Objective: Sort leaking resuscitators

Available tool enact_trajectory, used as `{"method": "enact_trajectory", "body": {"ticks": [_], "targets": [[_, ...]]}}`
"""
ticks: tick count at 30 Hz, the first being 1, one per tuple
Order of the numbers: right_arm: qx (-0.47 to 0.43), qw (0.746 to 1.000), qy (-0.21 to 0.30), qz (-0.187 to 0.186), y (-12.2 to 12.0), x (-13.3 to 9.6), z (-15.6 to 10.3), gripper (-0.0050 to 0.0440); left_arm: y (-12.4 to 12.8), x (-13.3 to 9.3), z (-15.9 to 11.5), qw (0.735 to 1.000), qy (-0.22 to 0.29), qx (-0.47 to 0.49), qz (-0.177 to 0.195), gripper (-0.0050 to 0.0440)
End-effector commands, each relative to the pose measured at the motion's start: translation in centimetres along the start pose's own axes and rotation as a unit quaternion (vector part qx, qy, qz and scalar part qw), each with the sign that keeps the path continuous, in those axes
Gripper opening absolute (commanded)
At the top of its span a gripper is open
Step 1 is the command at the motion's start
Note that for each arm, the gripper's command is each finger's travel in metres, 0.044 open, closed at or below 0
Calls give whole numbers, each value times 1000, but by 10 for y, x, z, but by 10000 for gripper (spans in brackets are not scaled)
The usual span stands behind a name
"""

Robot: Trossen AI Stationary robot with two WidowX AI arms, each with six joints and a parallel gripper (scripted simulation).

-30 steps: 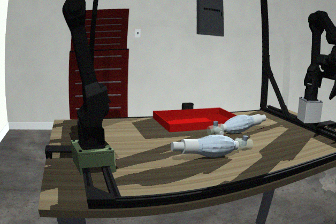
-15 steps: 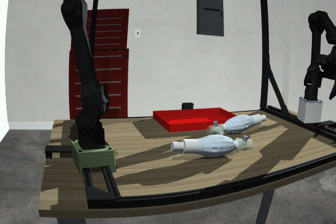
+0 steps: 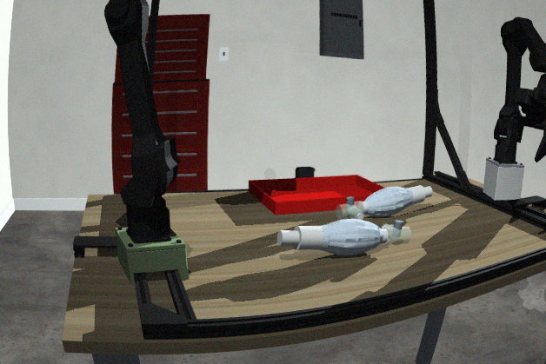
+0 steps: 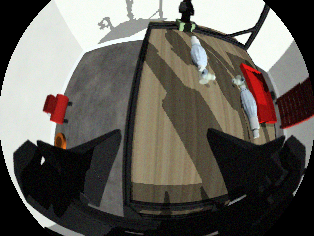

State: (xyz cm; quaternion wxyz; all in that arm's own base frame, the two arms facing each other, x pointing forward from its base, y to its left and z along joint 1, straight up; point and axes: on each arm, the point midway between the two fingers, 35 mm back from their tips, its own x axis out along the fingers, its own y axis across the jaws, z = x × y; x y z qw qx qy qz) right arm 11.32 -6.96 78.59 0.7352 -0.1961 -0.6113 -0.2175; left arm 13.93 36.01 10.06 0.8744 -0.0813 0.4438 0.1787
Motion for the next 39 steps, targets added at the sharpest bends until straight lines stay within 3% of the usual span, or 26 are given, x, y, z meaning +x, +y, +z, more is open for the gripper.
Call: {"method": "enact_trajectory", "body": {"ticks": [1,6,17,23,27,34,39], "targets": [[-9,997,77,12,5,-10,-70,0,0,0,0,1000,0,0,0,440],[-9,997,77,12,5,-10,-70,0,0,0,0,1000,0,0,0,440],[-27,955,293,45,14,-71,-224,0,0,-1,1,1000,-1,0,0,440],[-27,955,293,45,14,-74,-230,0,0,-1,1,1000,-1,0,0,440],[-28,927,371,56,16,-112,-284,0,0,-1,0,1000,0,0,0,440],[-30,866,492,85,23,-186,-356,0,0,-1,0,1000,0,0,0,440],[-30,866,492,85,23,-186,-356,0,0,-1,0,1000,0,0,0,440]]}}
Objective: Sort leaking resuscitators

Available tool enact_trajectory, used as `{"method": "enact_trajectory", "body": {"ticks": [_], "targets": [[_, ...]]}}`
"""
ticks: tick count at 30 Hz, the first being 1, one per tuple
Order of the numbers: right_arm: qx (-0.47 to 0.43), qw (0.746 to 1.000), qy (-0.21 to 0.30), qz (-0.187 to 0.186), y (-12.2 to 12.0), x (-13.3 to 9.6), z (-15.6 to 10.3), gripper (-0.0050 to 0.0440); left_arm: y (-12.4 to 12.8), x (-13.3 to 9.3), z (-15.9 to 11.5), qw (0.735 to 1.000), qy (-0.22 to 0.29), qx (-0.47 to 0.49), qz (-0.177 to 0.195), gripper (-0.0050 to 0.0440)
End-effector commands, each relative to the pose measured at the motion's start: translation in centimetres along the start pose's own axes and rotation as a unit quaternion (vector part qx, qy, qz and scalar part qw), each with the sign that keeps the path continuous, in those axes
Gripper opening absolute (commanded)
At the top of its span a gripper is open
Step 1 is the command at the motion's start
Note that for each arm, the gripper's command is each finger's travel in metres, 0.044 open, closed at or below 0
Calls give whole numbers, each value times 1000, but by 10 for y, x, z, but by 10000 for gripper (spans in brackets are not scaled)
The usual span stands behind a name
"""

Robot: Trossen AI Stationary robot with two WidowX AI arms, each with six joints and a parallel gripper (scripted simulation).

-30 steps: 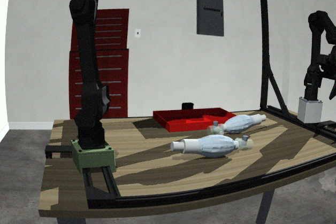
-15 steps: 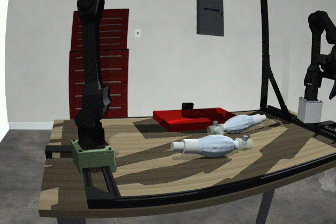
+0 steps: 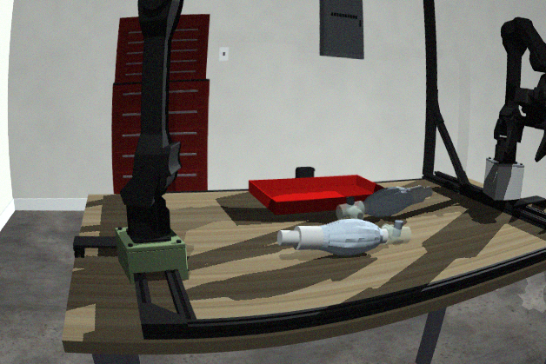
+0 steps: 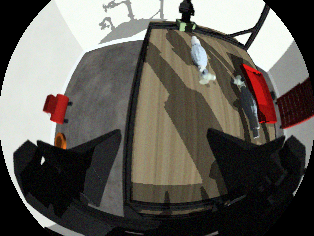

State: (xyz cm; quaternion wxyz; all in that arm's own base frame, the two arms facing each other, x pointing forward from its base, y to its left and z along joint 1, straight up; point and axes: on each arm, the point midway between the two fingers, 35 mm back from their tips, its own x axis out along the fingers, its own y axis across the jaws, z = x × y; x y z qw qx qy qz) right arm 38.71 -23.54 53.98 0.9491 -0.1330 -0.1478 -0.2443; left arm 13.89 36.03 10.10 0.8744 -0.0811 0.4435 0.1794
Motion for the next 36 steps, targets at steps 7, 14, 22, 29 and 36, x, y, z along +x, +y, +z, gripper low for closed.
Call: {"method": "enact_trajectory", "body": {"ticks": [7,14,22,29,36], "targets": [[-4,992,118,33,16,3,-90,0,0,0,0,1000,0,0,-1,440],[-6,976,210,62,30,-7,-158,0,0,0,0,1000,0,0,-1,440],[-3,956,282,83,42,-21,-211,0,0,0,0,1000,0,0,-1,440],[3,907,401,129,63,-63,-292,0,0,0,0,1000,0,0,-1,440],[5,900,415,131,64,-68,-301,0,0,0,0,1000,0,0,-1,440]]}}
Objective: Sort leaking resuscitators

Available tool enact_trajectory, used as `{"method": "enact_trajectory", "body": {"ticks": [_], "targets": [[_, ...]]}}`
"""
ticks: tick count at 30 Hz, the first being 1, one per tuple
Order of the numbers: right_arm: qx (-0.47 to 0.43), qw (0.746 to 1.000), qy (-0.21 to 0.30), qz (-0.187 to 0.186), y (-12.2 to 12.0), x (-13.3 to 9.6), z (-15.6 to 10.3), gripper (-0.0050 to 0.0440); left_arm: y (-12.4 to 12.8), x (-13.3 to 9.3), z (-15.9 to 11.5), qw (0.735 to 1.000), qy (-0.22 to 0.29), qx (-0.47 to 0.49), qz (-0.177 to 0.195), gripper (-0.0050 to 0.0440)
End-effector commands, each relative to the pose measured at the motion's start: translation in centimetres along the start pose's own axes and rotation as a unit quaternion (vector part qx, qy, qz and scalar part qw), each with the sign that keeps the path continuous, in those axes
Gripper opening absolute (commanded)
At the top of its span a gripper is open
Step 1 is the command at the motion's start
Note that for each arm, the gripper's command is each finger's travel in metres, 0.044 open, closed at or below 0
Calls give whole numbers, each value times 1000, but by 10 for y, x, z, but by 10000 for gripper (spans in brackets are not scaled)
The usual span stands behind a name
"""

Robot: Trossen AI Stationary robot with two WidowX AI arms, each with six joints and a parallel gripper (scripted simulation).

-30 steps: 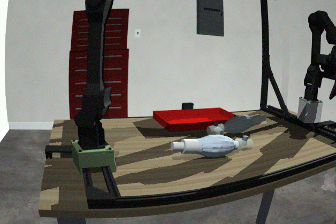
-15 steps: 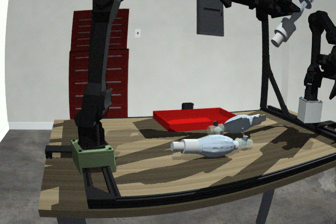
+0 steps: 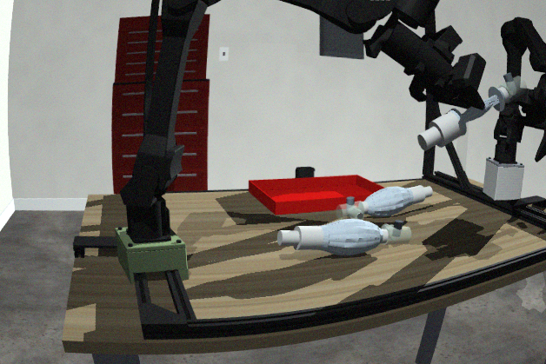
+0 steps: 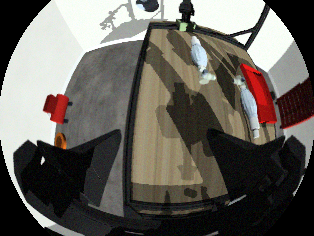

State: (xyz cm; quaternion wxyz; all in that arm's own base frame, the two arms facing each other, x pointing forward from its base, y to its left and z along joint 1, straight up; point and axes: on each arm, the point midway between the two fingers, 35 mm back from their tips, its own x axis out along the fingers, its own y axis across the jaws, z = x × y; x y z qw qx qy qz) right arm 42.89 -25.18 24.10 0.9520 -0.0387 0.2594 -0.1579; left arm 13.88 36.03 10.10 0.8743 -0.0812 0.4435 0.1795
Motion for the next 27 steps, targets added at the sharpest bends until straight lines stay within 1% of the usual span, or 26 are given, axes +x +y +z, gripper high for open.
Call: {"method": "enact_trajectory", "body": {"ticks": [1,5,10,16,17,27], "targets": [[1,999,37,16,7,8,-25,0,0,0,0,1000,0,0,-1,440],[3,993,108,49,23,16,-74,0,0,0,0,1000,0,0,-1,440],[8,977,194,92,43,16,-134,0,0,0,0,1000,0,0,-1,440],[8,977,194,92,43,16,-134,0,0,0,0,1000,0,0,-1,440],[11,971,216,105,49,14,-150,0,-1,0,0,1000,0,0,-1,440],[11,971,216,105,49,14,-150,0,-1,0,0,1000,0,0,-1,440]]}}
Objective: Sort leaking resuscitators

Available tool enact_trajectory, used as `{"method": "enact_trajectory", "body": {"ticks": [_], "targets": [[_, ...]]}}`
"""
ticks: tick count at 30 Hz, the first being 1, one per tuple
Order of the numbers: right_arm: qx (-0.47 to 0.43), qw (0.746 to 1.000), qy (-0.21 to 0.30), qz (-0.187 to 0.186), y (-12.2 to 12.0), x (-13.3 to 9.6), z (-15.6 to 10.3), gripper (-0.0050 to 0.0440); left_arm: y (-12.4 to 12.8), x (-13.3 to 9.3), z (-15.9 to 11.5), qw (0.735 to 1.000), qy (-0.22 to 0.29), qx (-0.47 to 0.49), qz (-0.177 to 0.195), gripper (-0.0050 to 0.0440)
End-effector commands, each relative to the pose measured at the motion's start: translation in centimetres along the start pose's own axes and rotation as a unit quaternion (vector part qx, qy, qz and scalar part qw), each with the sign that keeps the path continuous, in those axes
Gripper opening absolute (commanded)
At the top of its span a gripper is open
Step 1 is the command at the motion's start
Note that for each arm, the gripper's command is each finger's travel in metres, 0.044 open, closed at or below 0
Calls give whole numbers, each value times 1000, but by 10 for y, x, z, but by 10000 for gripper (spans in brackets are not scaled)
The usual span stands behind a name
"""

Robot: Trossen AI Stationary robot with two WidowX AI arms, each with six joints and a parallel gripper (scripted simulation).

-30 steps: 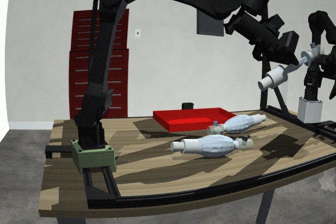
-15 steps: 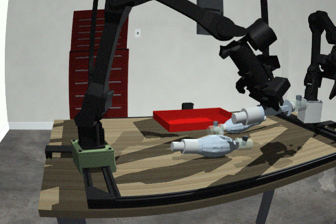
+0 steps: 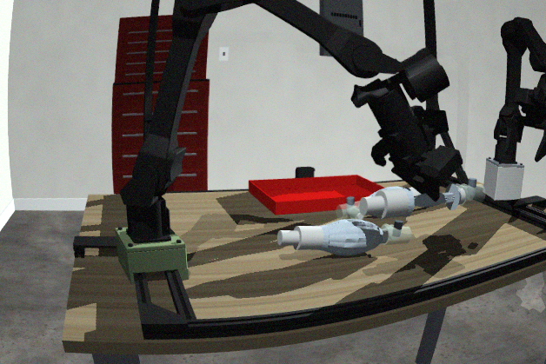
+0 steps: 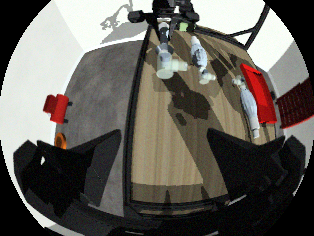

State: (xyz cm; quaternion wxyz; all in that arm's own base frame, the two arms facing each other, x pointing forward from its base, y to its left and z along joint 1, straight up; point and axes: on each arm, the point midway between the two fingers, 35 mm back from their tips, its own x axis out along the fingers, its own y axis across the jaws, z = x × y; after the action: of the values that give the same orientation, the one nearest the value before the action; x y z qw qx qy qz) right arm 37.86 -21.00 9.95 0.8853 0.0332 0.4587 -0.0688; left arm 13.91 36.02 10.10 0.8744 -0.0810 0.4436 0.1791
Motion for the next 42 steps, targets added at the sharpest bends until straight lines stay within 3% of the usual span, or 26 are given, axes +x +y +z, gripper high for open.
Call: {"method": "enact_trajectory", "body": {"ticks": [1,6,7,11,23,24,42], "targets": [[-1,1000,2,4,1,1,-2,0,0,0,0,1000,0,0,-1,440],[-1,1000,2,4,1,1,-2,0,0,0,0,1000,0,0,-1,440],[0,1000,2,1,2,58,-42,0,0,0,0,1000,0,0,-1,440],[0,1000,2,1,2,87,-63,0,0,0,0,1000,0,0,-1,440],[0,1000,2,1,2,87,-63,0,0,0,0,1000,0,0,-1,440],[-1,1000,2,2,2,84,-60,440,0,0,0,1000,0,0,-1,440],[0,1000,2,3,2,84,-61,440,0,0,0,1000,0,0,-1,440]]}}
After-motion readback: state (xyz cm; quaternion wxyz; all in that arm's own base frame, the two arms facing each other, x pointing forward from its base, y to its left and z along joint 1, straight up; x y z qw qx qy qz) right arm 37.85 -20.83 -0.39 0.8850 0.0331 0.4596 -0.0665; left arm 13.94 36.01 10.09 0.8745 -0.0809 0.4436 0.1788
